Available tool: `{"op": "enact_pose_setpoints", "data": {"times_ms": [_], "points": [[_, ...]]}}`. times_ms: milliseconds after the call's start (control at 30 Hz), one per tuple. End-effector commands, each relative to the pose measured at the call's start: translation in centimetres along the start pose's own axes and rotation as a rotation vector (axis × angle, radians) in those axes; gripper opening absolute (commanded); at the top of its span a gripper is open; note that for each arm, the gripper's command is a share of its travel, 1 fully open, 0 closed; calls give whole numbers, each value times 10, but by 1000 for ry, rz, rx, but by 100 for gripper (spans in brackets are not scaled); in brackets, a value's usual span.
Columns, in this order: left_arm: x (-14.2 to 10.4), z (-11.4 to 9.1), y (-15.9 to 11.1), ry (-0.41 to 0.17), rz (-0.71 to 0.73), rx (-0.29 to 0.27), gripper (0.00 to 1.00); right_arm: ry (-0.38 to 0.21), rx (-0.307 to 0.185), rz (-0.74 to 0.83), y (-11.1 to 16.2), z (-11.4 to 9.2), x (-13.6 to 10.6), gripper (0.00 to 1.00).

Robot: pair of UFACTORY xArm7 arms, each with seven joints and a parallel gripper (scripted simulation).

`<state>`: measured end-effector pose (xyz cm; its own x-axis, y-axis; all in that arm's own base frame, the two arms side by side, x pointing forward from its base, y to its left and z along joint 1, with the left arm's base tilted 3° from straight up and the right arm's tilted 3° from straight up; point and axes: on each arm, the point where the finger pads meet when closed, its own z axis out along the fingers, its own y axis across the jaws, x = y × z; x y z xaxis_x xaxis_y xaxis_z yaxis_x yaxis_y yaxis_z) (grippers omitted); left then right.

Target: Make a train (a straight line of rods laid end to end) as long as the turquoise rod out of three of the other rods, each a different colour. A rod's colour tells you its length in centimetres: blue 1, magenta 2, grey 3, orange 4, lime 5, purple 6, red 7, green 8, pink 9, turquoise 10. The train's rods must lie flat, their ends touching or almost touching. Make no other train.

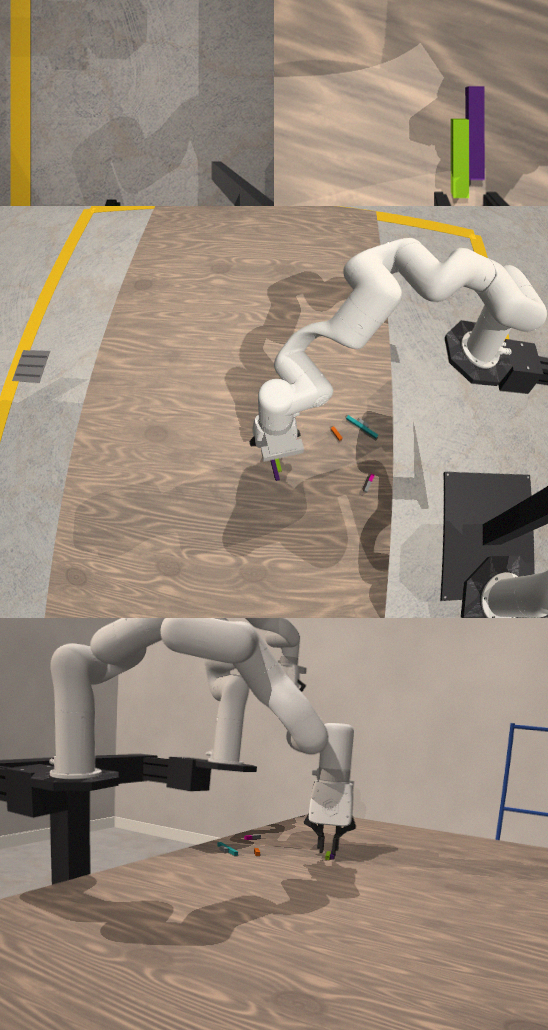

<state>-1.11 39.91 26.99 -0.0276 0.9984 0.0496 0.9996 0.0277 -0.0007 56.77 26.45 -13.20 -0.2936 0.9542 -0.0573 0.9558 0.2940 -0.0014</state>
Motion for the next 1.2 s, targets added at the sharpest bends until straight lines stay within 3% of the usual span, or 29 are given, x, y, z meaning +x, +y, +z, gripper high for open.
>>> {"op": "enact_pose_setpoints", "data": {"times_ms": [0,1167], "points": [[1,-2,0,5,0,-1,100,1,-5,0,2,-1,0,26],[1,-2,0,5,0,-1,100,1,-5,0,2,6,0,26]]}}
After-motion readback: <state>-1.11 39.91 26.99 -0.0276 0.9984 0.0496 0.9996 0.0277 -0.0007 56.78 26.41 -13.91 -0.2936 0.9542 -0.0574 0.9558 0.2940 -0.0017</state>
